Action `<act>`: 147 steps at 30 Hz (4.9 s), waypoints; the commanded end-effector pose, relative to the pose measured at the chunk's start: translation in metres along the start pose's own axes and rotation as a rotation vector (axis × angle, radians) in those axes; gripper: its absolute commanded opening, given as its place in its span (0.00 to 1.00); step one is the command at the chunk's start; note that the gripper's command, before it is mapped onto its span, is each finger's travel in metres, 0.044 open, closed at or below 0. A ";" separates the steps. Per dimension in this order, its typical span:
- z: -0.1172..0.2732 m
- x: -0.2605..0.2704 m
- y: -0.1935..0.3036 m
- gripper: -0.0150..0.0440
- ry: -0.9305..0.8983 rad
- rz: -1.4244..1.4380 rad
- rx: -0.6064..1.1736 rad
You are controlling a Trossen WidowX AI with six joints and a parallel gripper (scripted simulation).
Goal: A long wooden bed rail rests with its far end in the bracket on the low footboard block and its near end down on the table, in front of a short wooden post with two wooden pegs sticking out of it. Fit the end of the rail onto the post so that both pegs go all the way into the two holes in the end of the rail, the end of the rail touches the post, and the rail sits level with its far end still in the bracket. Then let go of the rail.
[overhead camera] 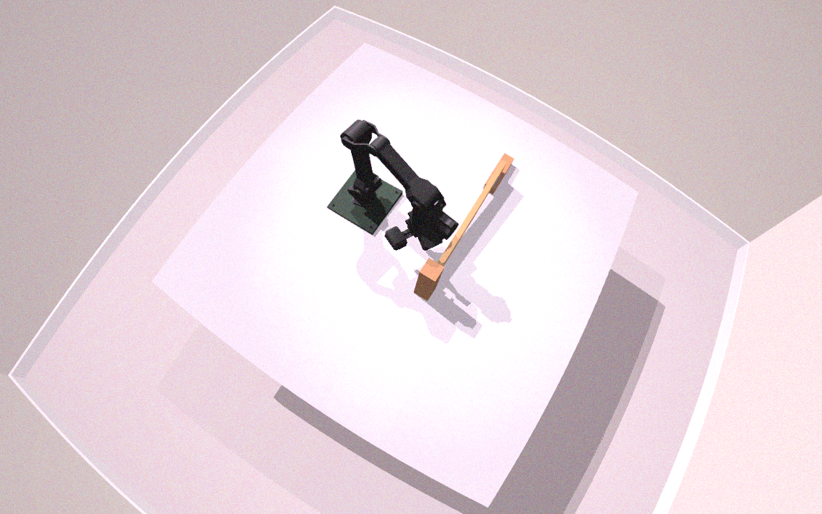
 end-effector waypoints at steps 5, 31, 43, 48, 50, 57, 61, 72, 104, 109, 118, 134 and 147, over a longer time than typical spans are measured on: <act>0.020 0.039 -0.020 1.00 -0.028 0.587 -0.067; 0.038 0.055 -0.092 1.00 -0.089 2.000 -0.139; 0.024 0.058 -0.093 1.00 -0.088 2.000 -0.139; 0.016 0.059 -0.093 1.00 -0.088 2.000 -0.139; 0.013 0.060 -0.094 1.00 -0.088 2.000 -0.139; 0.002 0.061 -0.094 1.00 -0.088 2.000 -0.139; -0.005 0.062 -0.094 1.00 -0.088 2.000 -0.139; -0.023 0.064 -0.093 1.00 -0.088 2.000 -0.139; -0.032 0.065 -0.092 0.25 -0.088 2.000 -0.139; -0.032 0.065 -0.092 0.25 -0.088 2.000 -0.139; -0.029 0.064 -0.092 0.25 -0.088 2.000 -0.139; -0.021 0.063 -0.093 0.25 -0.088 2.000 -0.139; -0.014 0.063 -0.094 0.25 -0.088 2.000 -0.139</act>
Point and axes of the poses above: the point midway between the two fingers, 35 mm back from their tips, its own z axis back along the fingers, its own x axis across the jaws, y = z × x, the point moved 10 cm from there along z, back along the fingers, and after that the axes turned 9 degrees about z, right-handed, at the moved point
